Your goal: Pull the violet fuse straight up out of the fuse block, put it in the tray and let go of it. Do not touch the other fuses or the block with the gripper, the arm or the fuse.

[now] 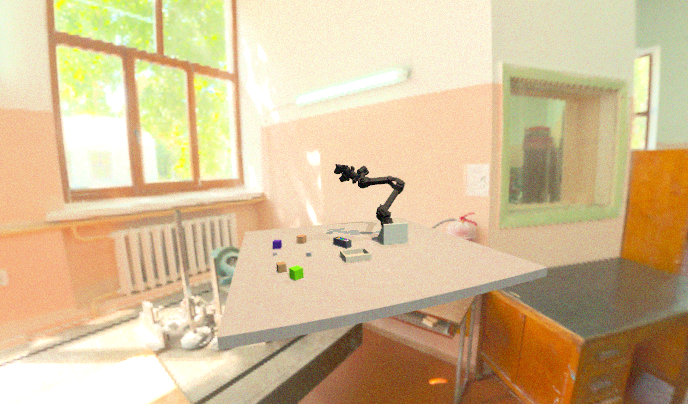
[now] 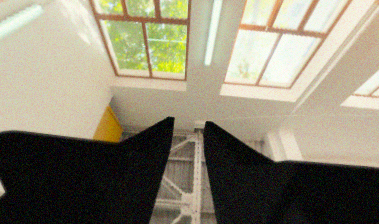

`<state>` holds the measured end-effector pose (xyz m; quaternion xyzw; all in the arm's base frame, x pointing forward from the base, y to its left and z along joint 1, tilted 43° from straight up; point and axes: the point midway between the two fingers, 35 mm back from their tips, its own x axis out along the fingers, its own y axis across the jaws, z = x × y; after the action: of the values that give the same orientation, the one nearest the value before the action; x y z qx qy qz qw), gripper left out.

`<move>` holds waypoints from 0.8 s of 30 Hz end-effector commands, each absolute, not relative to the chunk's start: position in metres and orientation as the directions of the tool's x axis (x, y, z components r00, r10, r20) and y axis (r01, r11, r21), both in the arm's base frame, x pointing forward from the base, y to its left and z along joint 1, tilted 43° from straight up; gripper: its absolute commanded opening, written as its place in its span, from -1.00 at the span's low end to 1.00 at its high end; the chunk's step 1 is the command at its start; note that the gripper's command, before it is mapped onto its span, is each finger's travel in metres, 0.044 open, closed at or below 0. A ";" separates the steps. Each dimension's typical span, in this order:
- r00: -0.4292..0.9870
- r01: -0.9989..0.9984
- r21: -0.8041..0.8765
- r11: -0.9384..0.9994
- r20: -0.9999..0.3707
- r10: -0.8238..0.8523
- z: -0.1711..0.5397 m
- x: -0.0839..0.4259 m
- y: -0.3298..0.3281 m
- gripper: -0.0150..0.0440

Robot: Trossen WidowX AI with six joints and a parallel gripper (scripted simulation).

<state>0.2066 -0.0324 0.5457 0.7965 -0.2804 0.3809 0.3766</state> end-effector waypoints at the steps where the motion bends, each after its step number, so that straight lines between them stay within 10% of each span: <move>1: 0.556 -0.733 0.391 -0.557 0.815 -0.160 0.545 0.208 -0.032 -0.24; 15: 0.933 -0.358 0.915 -0.185 0.342 -0.114 0.424 0.353 0.000 -0.25; 24: 0.981 0.164 0.956 0.244 -0.133 -0.138 0.300 0.406 0.021 -0.25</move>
<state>0.3931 0.0139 0.3447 0.6686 -0.0532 -0.0389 0.7407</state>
